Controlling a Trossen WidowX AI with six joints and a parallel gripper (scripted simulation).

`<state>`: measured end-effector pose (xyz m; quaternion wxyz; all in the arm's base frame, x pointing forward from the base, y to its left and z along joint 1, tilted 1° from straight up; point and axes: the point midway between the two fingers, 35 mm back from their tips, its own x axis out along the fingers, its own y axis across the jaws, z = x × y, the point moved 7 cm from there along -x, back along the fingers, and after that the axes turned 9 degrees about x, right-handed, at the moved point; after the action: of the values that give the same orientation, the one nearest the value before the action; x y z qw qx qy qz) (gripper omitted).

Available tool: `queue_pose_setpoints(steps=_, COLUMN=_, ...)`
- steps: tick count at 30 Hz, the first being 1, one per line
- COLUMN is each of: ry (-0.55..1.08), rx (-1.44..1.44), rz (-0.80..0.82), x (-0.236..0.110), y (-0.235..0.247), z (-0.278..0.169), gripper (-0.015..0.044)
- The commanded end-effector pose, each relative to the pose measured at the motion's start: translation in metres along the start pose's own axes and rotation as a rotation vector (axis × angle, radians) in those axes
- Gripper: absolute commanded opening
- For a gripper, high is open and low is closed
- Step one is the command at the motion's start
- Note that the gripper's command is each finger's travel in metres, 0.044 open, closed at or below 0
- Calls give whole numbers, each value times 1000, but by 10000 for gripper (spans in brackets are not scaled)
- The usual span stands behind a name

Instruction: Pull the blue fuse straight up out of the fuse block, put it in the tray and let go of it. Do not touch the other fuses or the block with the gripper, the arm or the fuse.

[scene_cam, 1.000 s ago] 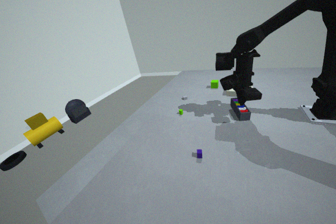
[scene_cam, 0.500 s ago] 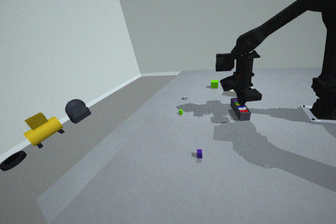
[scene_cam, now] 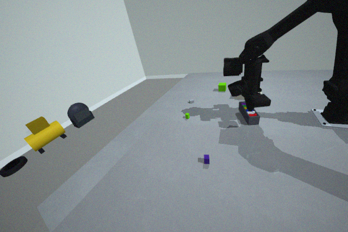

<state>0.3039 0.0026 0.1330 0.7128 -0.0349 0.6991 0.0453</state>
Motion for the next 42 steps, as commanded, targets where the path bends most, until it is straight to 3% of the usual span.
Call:
queue_pose_setpoints(steps=1, ry=0, rx=0, rz=0, x=0, y=0, z=0, gripper=60)
queue_pose_setpoints(steps=10, ry=0, rx=0, rz=0, x=0, y=0, z=0, gripper=0)
queue_pose_setpoints(steps=42, ry=1, rx=1, rz=-1, x=-13, y=0, z=1, gripper=0)
